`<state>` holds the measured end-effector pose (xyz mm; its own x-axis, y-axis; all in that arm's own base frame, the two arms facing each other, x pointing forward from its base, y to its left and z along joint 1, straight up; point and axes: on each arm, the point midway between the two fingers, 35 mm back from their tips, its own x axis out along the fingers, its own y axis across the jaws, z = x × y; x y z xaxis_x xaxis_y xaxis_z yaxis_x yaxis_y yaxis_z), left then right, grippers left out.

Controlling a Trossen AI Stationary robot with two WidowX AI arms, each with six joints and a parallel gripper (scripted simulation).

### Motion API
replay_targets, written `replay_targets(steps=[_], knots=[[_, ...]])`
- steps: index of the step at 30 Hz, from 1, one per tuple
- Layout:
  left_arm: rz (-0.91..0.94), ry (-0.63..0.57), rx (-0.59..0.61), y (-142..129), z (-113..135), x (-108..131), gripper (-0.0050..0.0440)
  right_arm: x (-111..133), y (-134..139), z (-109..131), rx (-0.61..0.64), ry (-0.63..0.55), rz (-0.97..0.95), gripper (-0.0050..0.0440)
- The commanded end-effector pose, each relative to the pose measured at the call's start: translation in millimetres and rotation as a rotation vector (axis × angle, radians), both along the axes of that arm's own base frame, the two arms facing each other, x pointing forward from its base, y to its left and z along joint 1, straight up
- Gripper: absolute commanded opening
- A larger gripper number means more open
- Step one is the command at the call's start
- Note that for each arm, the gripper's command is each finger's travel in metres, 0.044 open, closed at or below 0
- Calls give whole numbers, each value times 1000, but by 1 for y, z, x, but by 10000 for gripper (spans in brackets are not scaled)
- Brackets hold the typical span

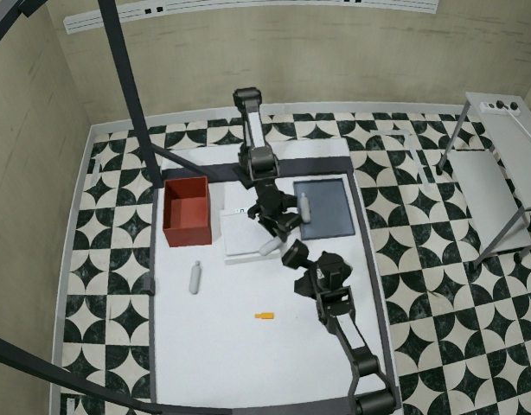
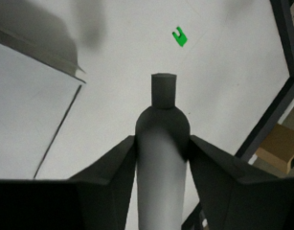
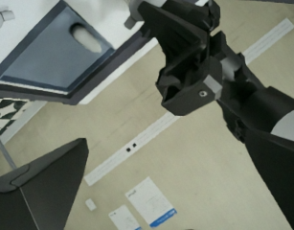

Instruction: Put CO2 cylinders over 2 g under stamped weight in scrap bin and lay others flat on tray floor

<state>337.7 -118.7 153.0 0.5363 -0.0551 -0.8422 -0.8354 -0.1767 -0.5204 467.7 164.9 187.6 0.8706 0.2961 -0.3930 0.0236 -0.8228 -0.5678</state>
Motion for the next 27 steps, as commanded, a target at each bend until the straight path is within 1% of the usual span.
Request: replay_targets(steps=[1,3,5,10,20,22,27], knots=[[136,51,-42,-3,15,6,-50,-12,-19,33,211,-8,-104,440],[203,93,-59,-3,15,6,-50,-16,-28,42,314,3,-154,440],[203,93,-59,-3,15,6,-50,-16,-28,42,314,3,-154,440],[349,188,-102,-2,14,6,-50,-29,-48,61,561,27,-263,440],[570,328,-157,0,13,6,-50,-55,-82,89,1007,62,-422,440],[570,328,-157,0,13,6,-50,-55,-82,89,1007,62,-422,440],[680,398,-185,1,12,7,-50,-72,-101,103,1282,81,-496,440]])
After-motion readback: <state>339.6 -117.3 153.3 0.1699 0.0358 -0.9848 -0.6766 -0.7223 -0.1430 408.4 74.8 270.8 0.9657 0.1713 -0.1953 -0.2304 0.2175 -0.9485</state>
